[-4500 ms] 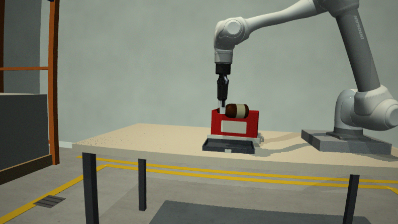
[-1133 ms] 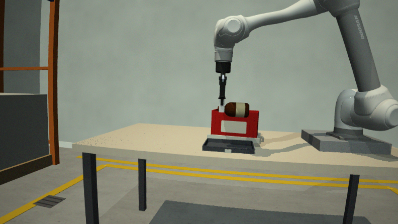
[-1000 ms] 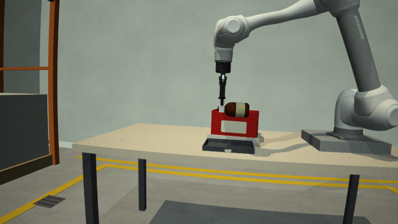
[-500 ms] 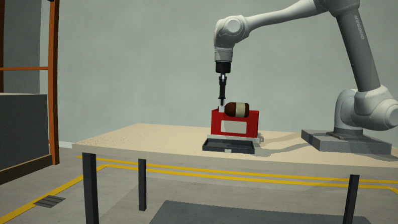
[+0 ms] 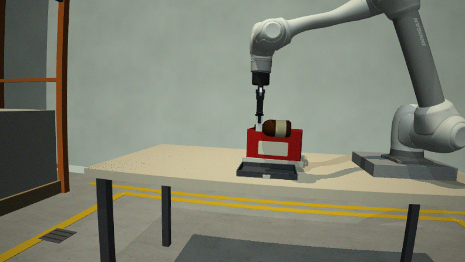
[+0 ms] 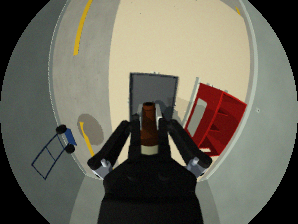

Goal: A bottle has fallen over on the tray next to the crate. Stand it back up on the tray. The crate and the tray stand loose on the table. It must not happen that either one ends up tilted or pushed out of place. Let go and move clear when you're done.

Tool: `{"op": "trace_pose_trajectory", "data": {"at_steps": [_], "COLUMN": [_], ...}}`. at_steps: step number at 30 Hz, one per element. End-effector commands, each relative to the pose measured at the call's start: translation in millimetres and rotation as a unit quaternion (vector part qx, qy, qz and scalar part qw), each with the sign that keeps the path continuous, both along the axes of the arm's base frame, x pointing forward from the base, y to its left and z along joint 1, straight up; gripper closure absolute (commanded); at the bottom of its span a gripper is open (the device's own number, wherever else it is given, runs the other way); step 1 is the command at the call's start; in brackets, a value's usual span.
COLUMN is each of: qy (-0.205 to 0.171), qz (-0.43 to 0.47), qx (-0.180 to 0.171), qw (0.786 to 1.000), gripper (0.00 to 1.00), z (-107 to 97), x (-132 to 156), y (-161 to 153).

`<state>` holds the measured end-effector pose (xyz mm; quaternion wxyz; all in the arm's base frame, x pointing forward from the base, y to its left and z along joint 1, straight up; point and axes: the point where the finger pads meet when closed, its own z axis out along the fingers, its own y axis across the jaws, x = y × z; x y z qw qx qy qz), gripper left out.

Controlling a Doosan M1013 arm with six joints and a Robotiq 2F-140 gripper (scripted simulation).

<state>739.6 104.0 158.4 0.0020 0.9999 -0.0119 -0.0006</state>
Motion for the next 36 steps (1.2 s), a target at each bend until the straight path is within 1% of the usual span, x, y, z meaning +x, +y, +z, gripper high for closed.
{"op": "trace_pose_trajectory", "data": {"at_steps": [1,11,25,36], "qy": [0.000,0.000,-0.001,-0.001], "qz": [0.000,-0.027,-0.123,-0.131], "qx": [0.000,0.000,0.000,0.000], "qw": [1.000,1.000,0.992,0.991], "gripper": [0.90,0.90,0.90,0.90], "z": [0.2,0.2,0.2,0.2], "x": [0.0,0.0,0.0,0.0], "y": [0.0,0.0,0.0,0.0]}}
